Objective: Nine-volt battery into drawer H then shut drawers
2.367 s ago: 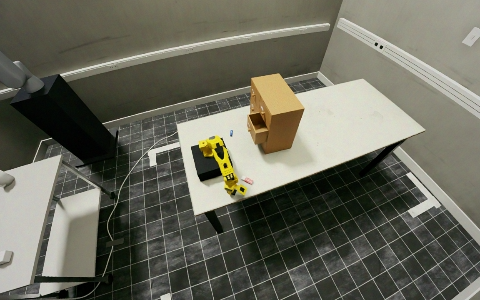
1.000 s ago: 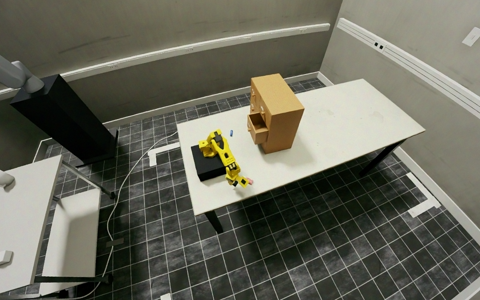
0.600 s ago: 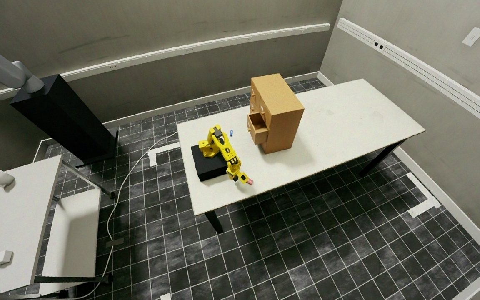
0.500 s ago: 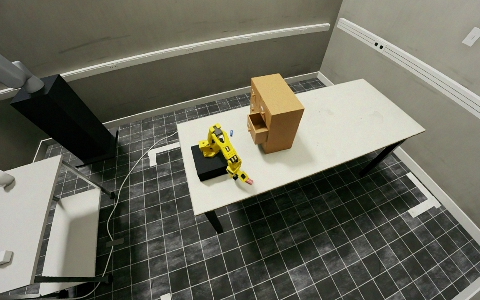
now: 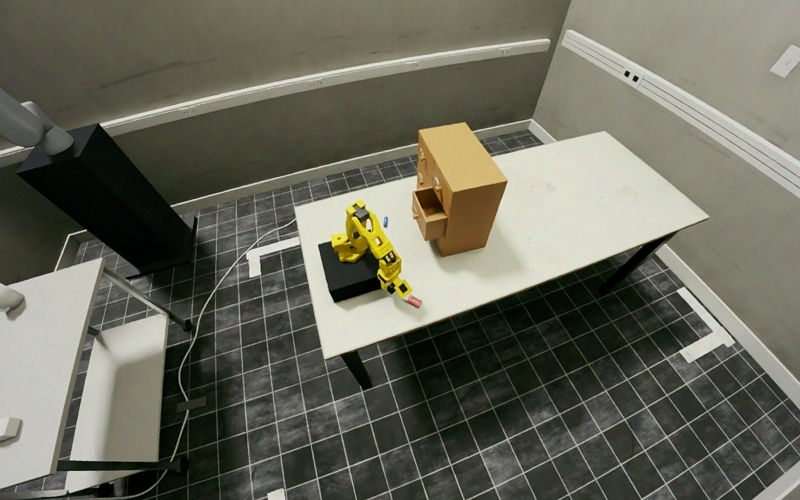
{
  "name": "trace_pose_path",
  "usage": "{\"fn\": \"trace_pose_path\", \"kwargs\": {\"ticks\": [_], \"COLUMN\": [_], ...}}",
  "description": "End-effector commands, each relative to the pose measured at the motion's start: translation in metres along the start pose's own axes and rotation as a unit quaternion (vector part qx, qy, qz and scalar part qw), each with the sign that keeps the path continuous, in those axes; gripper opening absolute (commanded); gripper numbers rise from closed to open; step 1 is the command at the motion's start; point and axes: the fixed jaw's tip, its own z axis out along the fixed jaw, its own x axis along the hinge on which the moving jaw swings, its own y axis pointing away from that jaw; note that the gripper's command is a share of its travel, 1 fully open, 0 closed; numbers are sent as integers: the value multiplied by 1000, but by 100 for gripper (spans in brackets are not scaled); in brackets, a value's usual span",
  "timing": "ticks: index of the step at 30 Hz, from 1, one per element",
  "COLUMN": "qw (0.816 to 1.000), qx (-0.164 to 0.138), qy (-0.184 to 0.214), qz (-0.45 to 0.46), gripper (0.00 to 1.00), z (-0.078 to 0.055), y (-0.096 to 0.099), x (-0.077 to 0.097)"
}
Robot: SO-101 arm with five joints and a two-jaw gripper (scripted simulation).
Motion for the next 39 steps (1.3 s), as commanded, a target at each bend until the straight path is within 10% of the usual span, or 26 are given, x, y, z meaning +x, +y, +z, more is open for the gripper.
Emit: {"fn": "trace_pose_path", "kwargs": {"ticks": [1, 22, 24, 25, 39], "qw": [1000, 982, 982, 996, 996], "qx": [-1, 0, 0, -3, -3], "qy": [-11, -9, -9, -31, -31], "qz": [1, -191, -191, -88, -88], "gripper": [0, 0, 0, 0, 0], "z": [-3, -2, -2, -6, -6], "y": [1, 57, 57, 30, 30], "x": [-2, 42, 42, 7, 7]}}
